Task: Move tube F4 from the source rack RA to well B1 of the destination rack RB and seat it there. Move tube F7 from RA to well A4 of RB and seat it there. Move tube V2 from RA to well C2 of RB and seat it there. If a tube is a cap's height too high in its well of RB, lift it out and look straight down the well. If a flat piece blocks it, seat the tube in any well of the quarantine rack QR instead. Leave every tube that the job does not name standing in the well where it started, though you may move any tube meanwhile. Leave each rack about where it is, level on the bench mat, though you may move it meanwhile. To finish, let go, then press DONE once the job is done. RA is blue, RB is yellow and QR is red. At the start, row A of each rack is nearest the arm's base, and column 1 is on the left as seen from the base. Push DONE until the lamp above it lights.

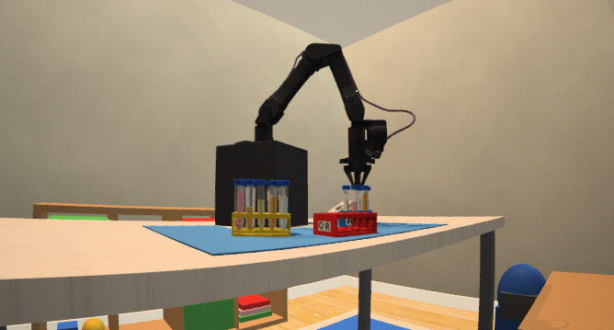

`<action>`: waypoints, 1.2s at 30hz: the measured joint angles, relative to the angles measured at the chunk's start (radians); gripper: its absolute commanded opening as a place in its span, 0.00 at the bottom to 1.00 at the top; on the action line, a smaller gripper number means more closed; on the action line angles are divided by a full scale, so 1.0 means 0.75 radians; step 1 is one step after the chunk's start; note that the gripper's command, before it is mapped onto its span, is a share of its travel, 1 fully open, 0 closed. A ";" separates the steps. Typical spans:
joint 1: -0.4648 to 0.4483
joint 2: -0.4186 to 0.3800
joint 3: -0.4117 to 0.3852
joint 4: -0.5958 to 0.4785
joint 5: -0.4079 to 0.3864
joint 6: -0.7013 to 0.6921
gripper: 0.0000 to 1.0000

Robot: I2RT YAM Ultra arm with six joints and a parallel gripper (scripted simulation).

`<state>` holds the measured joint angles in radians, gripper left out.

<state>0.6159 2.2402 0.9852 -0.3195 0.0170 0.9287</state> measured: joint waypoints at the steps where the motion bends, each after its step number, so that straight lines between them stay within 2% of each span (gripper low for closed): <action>1: 0.000 0.000 0.000 0.000 0.000 0.000 0.00; 12: 0.000 -0.004 -0.001 -0.007 0.000 0.001 0.00; 36: 0.005 -0.110 -0.004 -0.102 0.001 0.005 0.00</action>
<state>0.6197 2.1574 0.9825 -0.3958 0.0174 0.9325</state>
